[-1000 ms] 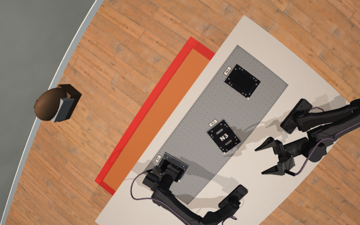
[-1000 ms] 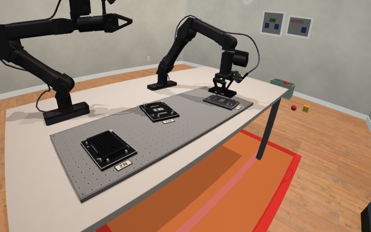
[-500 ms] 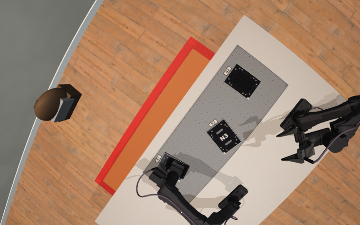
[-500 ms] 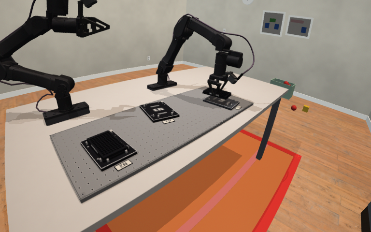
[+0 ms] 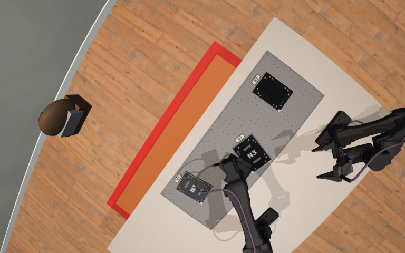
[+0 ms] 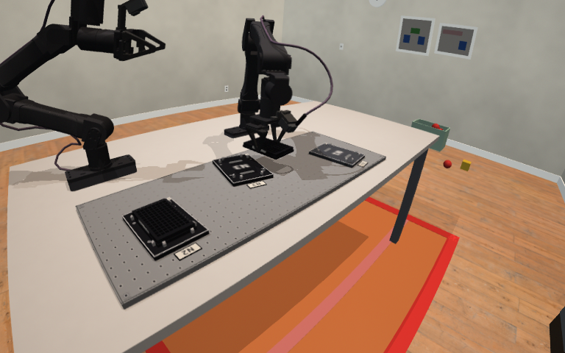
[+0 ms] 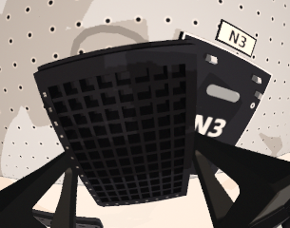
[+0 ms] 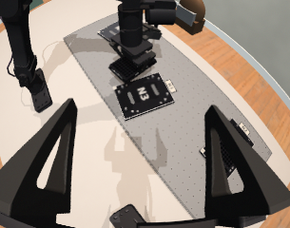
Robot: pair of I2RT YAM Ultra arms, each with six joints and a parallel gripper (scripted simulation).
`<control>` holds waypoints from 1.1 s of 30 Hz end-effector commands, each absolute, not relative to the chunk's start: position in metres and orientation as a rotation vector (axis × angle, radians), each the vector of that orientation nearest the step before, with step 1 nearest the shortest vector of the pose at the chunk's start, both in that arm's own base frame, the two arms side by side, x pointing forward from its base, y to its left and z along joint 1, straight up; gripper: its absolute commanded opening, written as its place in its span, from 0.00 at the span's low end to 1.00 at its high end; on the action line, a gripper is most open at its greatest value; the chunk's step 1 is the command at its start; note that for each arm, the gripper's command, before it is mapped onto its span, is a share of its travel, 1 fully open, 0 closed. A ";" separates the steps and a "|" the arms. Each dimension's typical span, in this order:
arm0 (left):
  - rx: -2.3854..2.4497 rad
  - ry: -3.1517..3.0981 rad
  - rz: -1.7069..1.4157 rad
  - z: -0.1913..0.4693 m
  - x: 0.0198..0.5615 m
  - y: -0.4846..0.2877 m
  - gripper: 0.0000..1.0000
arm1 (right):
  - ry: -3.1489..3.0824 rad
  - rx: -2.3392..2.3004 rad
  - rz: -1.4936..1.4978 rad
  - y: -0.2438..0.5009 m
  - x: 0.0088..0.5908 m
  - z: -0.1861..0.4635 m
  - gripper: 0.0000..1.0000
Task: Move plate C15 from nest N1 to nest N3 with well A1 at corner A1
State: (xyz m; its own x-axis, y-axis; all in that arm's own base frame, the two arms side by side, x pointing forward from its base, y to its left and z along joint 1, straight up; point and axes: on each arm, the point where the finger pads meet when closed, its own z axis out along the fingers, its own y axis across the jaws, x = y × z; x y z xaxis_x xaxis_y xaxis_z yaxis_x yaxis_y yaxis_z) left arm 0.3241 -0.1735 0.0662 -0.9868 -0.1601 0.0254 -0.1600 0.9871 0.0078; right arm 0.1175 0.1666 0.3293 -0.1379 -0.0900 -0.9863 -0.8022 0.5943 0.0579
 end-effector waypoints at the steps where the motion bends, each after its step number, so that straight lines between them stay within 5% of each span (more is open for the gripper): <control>1: 0.372 -3.119 -0.018 0.074 0.320 -0.212 0.81 | 1.593 -0.738 0.741 0.157 0.114 0.340 1.00; 33: -0.320 -3.126 -0.004 0.074 0.308 -0.259 0.81 | 1.608 -0.756 0.736 0.161 0.115 0.333 1.00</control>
State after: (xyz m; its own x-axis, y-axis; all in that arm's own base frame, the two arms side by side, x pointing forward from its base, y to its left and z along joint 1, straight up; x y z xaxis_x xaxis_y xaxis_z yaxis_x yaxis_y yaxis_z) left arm 0.3017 -0.2550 0.0653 -0.9850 0.1715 0.0178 0.1717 0.9851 0.0100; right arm 0.1176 0.1664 0.3286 -0.1396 -0.0924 -0.9859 -0.8014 0.5954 0.0577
